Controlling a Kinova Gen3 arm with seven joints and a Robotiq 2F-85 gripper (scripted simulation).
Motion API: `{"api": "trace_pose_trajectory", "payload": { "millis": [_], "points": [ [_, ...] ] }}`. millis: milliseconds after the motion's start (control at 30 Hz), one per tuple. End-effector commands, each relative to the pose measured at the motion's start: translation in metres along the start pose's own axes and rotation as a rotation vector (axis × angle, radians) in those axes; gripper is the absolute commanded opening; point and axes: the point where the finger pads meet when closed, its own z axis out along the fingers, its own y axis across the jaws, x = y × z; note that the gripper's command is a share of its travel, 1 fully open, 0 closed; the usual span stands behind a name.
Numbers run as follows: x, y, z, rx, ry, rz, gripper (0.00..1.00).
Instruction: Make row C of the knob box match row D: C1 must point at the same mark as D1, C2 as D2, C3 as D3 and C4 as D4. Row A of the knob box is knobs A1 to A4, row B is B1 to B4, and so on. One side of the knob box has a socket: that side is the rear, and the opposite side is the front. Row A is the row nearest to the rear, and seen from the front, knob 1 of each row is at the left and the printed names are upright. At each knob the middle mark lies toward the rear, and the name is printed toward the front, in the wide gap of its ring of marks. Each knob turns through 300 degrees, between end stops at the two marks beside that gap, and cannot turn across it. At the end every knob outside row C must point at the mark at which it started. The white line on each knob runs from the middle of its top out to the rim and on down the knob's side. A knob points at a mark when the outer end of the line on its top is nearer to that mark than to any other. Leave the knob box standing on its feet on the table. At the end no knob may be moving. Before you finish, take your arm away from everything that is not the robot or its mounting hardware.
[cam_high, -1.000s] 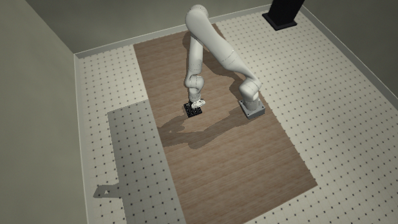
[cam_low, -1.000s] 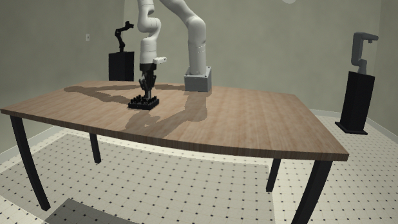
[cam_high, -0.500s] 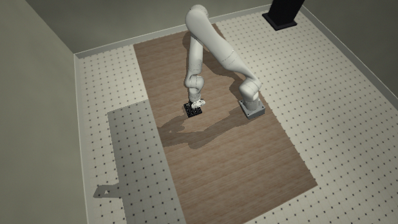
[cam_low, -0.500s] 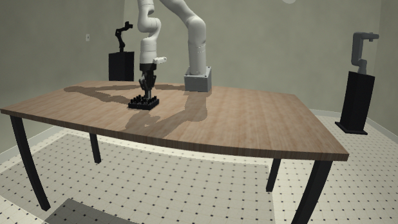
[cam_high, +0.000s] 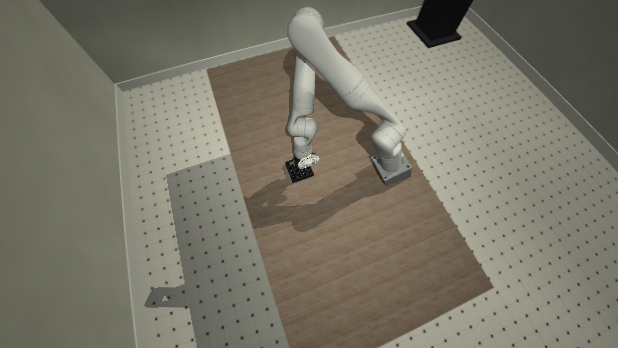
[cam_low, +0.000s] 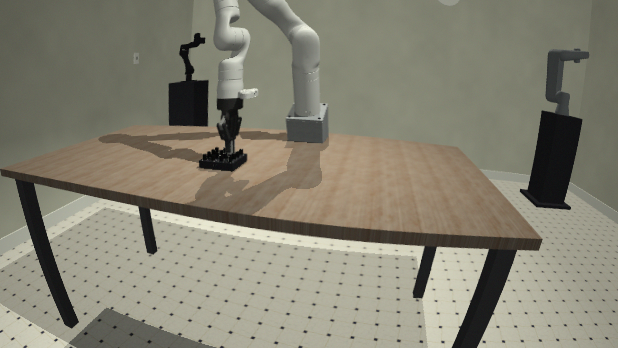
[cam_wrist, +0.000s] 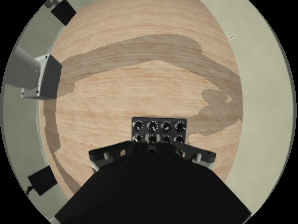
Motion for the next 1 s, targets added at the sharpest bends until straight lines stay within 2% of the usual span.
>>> {"api": "trace_pose_trajectory", "payload": {
  "millis": [0,367,833,967],
  "points": [
    [-0.0025,-0.0021,0.0004,0.006,-0.007,-0.035,0.08],
    [-0.0032,-0.0008,0.0004,0.004,-0.008,-0.137,0.08],
    [-0.0037,0.0003,0.0004,0.003,-0.008,-0.385,0.08],
    [-0.0039,0.0006,0.0003,0.003,-0.009,-0.409,0.08]
  ]
}}
